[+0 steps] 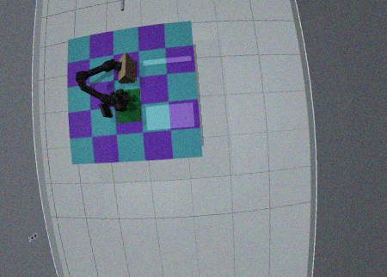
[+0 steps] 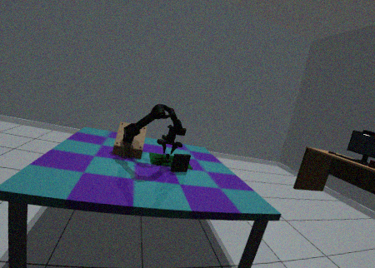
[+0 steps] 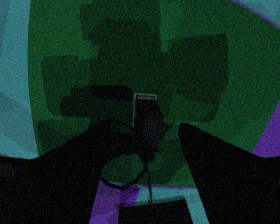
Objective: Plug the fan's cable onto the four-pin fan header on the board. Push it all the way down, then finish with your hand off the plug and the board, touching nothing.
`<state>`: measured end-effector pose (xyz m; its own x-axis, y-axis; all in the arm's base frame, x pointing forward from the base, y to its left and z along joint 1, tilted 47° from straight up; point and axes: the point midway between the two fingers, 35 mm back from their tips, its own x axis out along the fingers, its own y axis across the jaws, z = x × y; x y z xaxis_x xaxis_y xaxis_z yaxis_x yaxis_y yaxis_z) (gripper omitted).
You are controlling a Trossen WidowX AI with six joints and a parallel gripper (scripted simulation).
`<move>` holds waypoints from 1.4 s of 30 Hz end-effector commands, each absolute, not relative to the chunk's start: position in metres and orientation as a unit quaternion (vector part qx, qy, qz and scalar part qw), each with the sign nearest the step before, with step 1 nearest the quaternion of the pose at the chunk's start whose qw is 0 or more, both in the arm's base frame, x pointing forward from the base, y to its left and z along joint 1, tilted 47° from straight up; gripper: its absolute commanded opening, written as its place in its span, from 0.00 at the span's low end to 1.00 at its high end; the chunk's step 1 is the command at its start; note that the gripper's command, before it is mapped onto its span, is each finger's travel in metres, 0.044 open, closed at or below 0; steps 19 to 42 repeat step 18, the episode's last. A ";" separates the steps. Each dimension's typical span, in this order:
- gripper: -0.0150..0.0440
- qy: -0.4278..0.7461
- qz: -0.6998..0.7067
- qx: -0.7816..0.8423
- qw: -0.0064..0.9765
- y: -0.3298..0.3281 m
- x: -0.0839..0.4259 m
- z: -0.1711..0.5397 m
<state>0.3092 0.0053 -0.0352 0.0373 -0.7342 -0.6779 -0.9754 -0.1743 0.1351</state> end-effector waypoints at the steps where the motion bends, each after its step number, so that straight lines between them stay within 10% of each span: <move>1: 0.69 0.610 0.320 -0.698 0.194 0.027 0.310 -0.016; 42: 0.69 0.609 0.321 -0.698 0.196 0.109 0.299 -0.103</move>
